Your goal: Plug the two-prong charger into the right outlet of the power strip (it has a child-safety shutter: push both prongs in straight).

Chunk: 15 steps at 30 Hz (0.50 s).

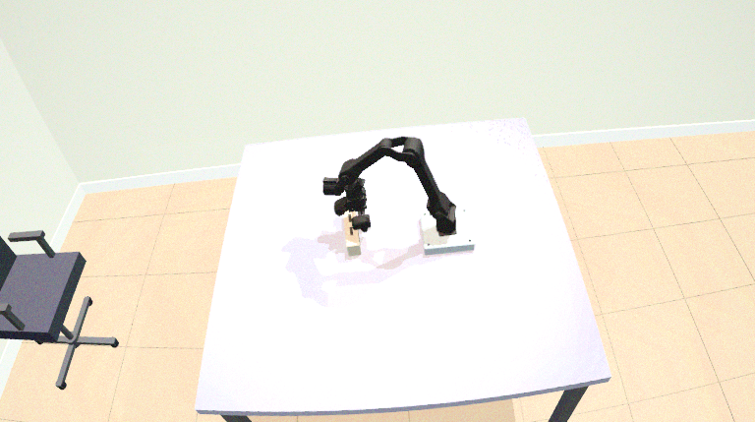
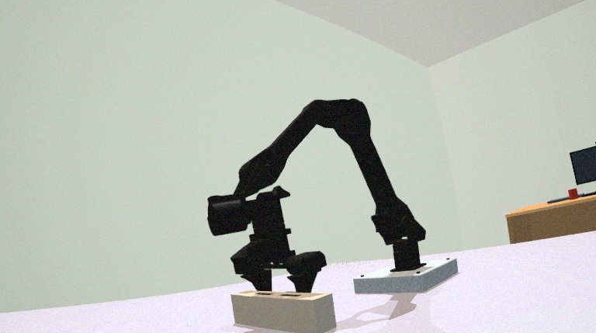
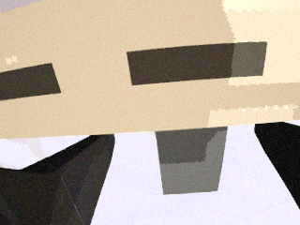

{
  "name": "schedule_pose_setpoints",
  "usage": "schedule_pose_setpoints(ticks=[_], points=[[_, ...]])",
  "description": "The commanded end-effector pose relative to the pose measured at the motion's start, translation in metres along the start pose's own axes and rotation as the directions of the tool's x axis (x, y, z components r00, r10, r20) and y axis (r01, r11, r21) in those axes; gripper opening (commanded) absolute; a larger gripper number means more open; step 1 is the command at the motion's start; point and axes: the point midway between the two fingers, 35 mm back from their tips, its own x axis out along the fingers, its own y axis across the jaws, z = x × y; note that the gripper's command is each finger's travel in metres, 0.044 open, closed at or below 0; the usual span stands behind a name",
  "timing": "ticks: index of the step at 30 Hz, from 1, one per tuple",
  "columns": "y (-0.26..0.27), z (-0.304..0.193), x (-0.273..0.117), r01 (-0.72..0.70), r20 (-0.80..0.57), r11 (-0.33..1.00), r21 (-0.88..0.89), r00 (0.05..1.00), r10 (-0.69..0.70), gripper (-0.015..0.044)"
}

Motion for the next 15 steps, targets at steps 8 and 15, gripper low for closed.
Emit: schedule_pose_setpoints(ticks=[8,15], points=[[0.0002,-0.0039,0.0004,0.0,0.009,1.0,-0.002,1.0,0.0,0.044],[0.0003,-0.006,0.0006,0.0,0.014,1.0,-0.002,1.0,0.0,0.044]])
